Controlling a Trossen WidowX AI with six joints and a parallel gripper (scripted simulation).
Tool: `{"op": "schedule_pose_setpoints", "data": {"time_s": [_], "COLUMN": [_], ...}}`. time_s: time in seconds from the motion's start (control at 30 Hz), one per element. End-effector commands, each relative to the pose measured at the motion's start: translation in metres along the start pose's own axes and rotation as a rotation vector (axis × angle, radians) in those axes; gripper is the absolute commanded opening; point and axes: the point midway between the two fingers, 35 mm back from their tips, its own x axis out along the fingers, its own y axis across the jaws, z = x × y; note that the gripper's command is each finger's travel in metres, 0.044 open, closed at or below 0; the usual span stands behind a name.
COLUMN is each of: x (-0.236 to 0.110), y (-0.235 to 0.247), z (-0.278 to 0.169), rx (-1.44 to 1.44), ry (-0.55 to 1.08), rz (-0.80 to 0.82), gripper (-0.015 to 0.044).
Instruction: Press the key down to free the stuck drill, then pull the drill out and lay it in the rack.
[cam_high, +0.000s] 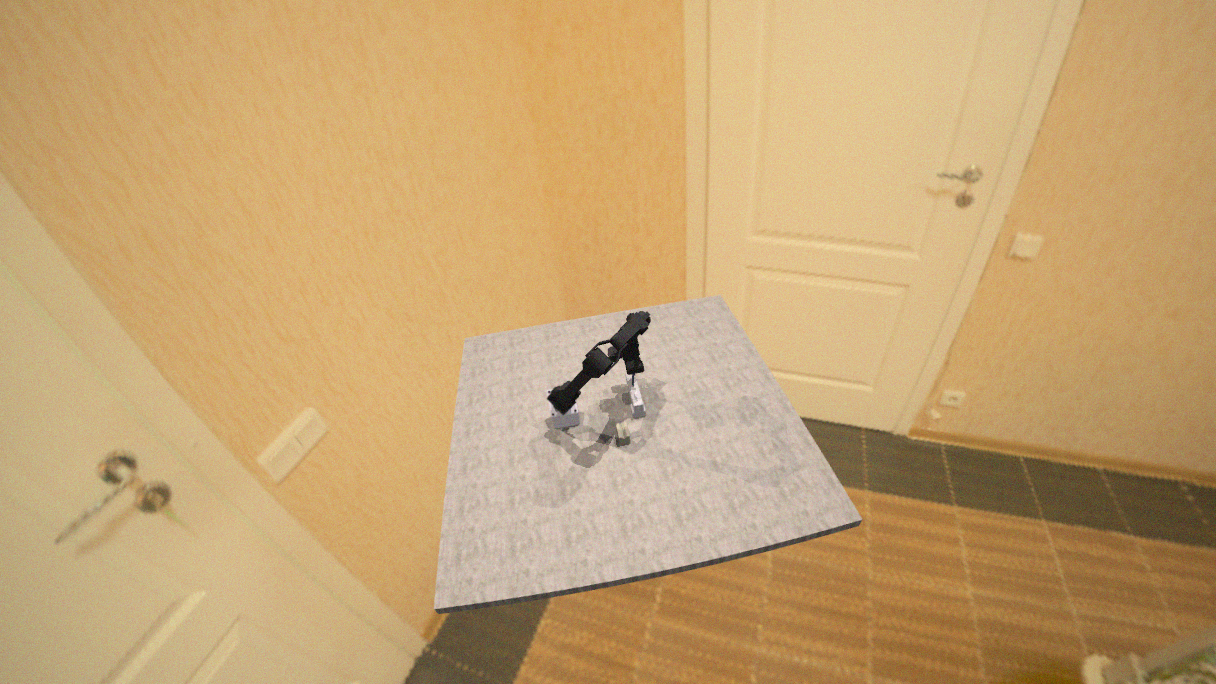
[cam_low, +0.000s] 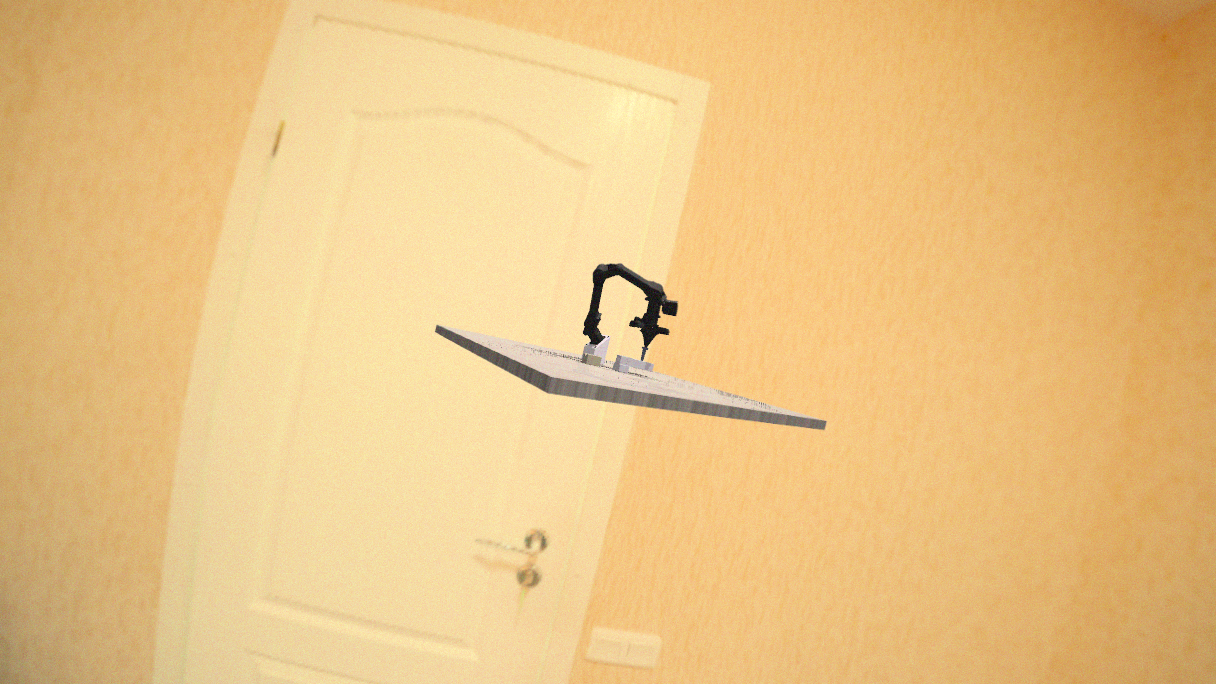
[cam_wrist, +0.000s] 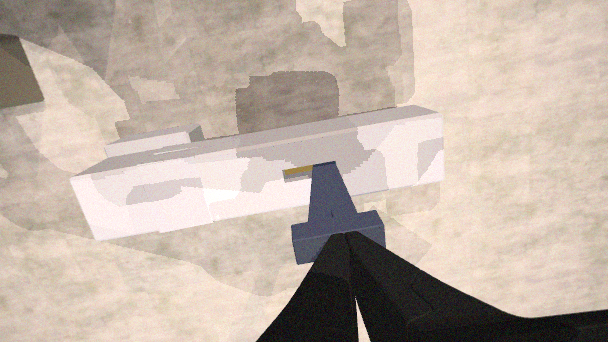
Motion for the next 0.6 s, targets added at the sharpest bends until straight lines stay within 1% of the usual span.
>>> {"op": "schedule_pose_setpoints", "data": {"time_s": [0.0, 0.57], "x": [0.0104, 0.0156], "y": [0.0015, 0.0022], "z": [0.0044, 0.0081], "rx": [-0.005, -0.005], "ry": [-0.024, -0.024], "rz": [0.010, 0.010], "gripper": [0.0000, 0.0000]}}
